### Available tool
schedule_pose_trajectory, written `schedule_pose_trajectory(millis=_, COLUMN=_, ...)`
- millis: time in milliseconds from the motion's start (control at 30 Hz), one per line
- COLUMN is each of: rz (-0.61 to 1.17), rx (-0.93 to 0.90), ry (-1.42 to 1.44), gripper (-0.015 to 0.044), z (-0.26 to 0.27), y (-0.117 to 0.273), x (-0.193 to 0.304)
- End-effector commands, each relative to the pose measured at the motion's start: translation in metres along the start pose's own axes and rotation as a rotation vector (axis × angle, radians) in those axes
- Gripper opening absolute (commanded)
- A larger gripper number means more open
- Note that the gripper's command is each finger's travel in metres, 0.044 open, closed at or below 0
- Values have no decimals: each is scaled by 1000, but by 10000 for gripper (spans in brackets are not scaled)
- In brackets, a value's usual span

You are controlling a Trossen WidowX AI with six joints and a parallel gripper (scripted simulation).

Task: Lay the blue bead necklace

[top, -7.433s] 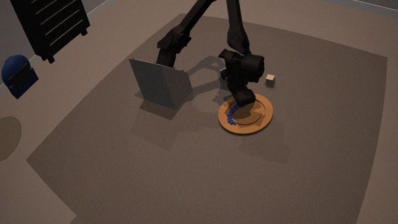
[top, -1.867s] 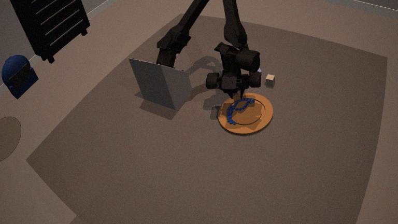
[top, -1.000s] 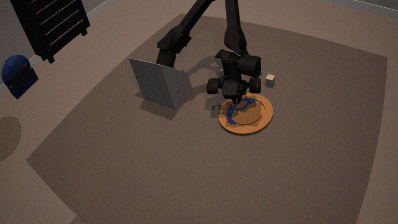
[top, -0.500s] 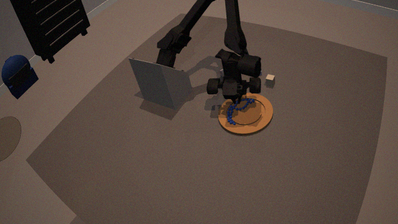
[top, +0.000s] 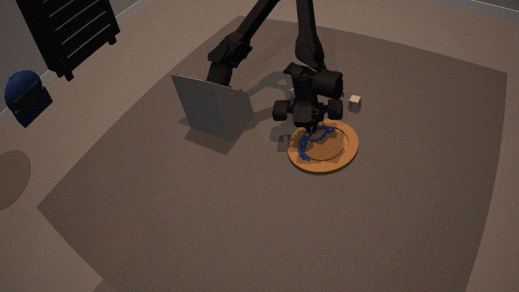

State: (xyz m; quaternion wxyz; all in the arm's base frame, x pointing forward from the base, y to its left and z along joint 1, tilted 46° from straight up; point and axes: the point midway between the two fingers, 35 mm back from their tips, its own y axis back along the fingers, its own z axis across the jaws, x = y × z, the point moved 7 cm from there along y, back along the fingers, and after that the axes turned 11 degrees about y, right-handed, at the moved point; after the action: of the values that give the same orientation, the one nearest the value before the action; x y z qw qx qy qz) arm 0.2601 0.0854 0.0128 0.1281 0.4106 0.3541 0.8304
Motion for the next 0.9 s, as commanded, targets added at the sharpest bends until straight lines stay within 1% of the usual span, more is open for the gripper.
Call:
schedule_pose_trajectory(millis=0, rz=1, rx=0, ry=-1, gripper=0, z=0, y=2, x=0)
schedule_pose_trajectory(millis=400, rz=3, rx=-1, ry=-5, gripper=0, z=-9, y=6, x=6)
schedule_pose_trajectory(millis=633, rz=3, rx=-1, ry=-5, gripper=0, z=-9, y=-2, x=7)
schedule_pose_trajectory(millis=867, rz=-1, rx=-1, ry=0, gripper=184, z=-8, y=1, x=6)
